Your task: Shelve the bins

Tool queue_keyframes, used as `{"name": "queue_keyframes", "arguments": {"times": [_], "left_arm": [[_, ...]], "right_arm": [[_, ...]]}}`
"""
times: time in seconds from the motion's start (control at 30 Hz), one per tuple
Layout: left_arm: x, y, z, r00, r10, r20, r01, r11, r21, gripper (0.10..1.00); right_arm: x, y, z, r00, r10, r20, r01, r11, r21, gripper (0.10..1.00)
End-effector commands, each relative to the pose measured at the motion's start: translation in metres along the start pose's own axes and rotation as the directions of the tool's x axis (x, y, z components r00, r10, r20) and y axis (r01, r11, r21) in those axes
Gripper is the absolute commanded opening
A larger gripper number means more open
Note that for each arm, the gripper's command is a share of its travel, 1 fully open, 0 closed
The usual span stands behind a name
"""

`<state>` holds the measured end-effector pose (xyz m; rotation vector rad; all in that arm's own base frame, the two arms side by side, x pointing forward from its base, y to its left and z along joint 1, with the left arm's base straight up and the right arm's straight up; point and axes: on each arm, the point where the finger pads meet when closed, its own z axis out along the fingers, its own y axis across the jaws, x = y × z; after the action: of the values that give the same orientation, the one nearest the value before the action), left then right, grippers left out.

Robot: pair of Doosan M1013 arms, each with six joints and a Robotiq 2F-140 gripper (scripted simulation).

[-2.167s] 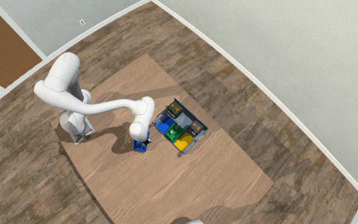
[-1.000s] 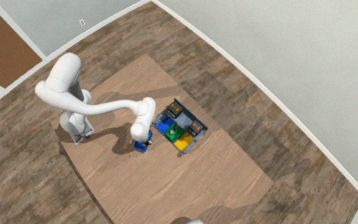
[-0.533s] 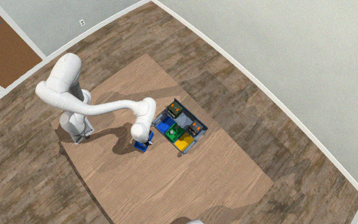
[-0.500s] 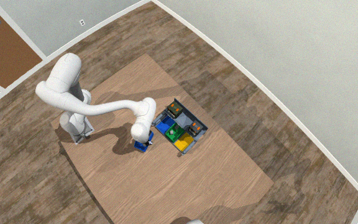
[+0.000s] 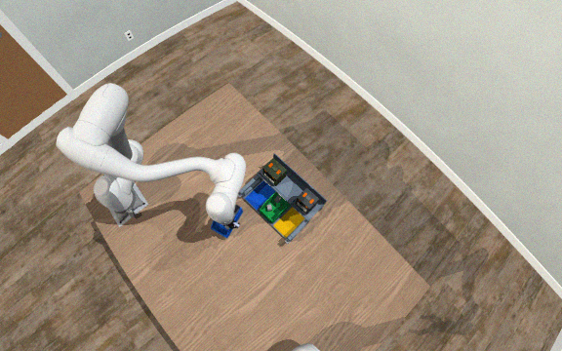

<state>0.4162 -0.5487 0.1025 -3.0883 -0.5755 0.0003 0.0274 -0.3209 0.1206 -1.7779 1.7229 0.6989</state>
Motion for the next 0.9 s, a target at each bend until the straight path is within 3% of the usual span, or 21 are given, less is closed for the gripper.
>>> {"name": "queue_keyframes", "arguments": {"times": [0.0, 0.87], "left_arm": [[0.0002, 0.0009, -0.0009, 1.0, 0.011, -0.001, -0.011, 1.0, -0.001, 0.099], [-0.0001, 0.005, -0.0008, 0.995, 0.104, -0.001, -0.104, 0.995, -0.001, 0.099]], "right_arm": [[0.0, -0.0001, -0.0005, 1.0, 0.0, -0.001, 0.0, 1.0, 0.0, 1.0], [0.0, -0.0001, -0.0005, 1.0, 0.0, -0.001, 0.0, 1.0, 0.0, 1.0]]}}
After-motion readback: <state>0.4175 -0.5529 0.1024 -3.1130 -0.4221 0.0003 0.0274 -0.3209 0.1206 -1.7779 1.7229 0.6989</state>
